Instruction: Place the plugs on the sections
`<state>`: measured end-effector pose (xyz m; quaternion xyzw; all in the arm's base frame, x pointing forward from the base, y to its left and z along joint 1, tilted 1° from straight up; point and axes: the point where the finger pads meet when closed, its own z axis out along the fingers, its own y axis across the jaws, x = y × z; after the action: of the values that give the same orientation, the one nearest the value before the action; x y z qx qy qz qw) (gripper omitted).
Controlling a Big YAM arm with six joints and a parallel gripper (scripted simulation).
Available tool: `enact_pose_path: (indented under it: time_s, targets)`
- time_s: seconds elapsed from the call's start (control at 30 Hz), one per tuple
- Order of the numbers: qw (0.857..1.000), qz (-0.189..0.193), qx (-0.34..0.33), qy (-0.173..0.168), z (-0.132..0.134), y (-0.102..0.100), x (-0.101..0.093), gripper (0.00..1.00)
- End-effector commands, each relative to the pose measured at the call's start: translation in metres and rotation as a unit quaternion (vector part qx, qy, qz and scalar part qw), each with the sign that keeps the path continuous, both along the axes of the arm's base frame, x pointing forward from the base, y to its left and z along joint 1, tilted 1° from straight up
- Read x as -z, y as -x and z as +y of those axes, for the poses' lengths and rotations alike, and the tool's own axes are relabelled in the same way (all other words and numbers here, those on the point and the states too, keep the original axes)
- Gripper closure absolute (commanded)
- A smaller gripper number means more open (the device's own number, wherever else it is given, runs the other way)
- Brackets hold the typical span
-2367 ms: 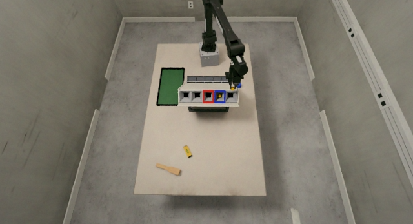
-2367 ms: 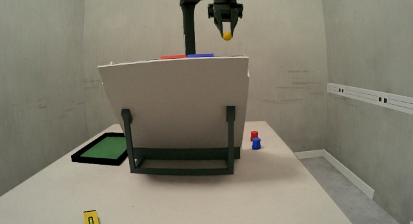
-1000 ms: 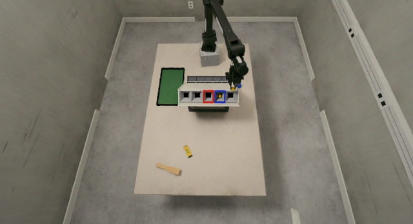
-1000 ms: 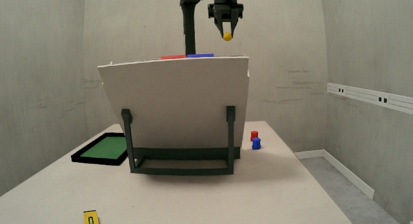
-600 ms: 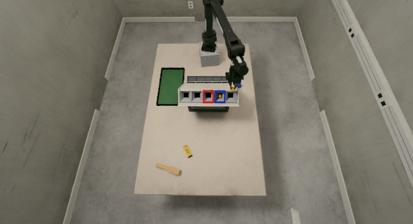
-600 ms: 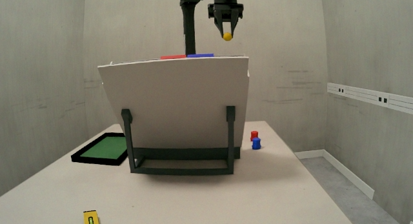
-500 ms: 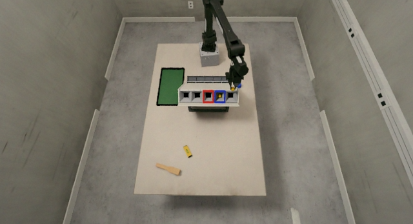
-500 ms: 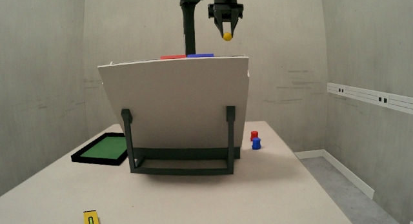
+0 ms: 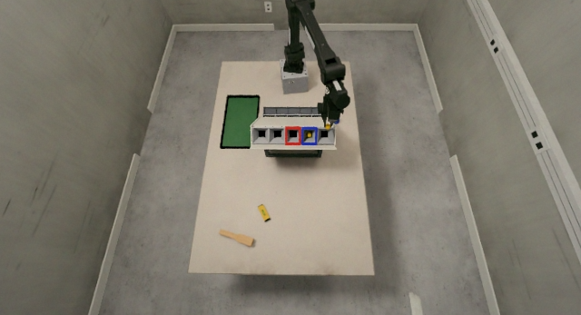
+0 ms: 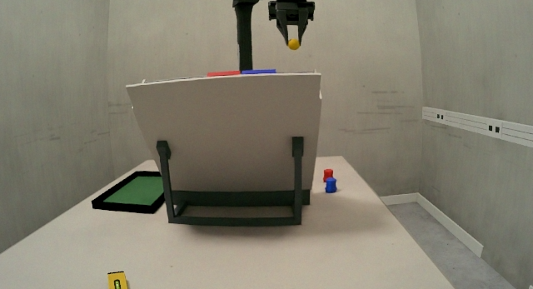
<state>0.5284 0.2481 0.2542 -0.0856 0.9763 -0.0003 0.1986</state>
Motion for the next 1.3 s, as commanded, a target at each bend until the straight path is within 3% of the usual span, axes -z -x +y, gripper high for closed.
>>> enact_pose_path:
  time_s: [0.0,0.4,0.97,1.0,1.27]
  targets:
    - [1.0,-0.012,-0.001,-0.006,0.004,-0.019,-0.016,1.0]
    - [1.0,-0.011,-0.001,-0.005,0.004,-0.022,-0.017,1.0]
    - [1.0,-0.028,-0.002,-0.013,0.002,-0.008,0.02,1.0]
    - [1.0,-0.017,-0.001,-0.008,0.003,-0.008,0.018,0.41]
    - [1.0,-0.017,-0.001,-0.008,0.003,-0.008,0.018,0.41]
